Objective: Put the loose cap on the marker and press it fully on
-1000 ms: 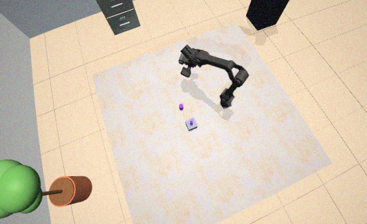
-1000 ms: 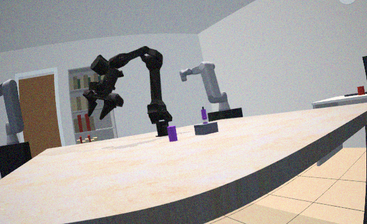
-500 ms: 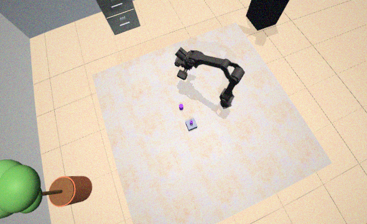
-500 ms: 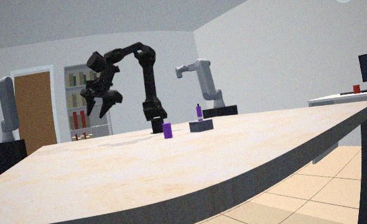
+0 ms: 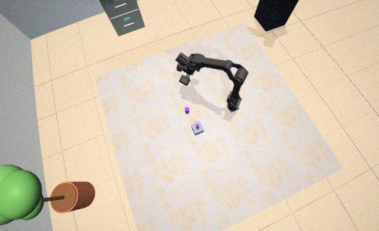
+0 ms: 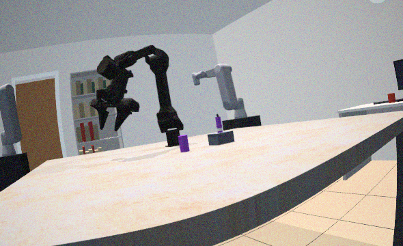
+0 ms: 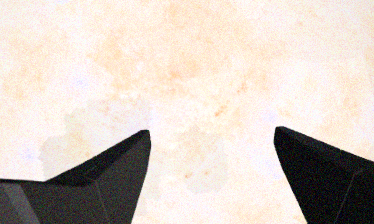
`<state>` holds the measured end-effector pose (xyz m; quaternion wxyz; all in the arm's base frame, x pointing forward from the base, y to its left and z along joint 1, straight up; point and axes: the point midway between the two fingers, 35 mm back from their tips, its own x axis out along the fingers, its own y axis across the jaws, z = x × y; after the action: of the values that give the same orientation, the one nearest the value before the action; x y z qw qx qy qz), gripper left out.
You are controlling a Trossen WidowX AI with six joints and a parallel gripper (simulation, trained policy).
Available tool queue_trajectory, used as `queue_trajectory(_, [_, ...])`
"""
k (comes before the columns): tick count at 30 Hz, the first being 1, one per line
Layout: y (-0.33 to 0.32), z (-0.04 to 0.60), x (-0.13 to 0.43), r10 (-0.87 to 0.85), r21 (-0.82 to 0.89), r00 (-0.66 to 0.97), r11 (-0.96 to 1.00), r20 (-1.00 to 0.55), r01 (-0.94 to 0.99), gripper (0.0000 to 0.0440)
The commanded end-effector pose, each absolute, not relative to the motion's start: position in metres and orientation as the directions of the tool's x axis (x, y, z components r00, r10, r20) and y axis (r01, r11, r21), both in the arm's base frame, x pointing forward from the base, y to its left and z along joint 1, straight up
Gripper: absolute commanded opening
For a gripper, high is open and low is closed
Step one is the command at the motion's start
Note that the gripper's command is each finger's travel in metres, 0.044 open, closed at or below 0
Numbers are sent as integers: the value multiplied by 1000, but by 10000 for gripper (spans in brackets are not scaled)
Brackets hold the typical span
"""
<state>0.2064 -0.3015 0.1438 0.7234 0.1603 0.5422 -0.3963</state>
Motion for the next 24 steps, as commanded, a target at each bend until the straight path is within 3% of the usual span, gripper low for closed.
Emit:
queue_trajectory(1, [-298,141,214,-379,-188,88,632,-921,752,319])
queue_trajectory(24, [-271,133,254,-283,-123,73,617,-956,778,320])
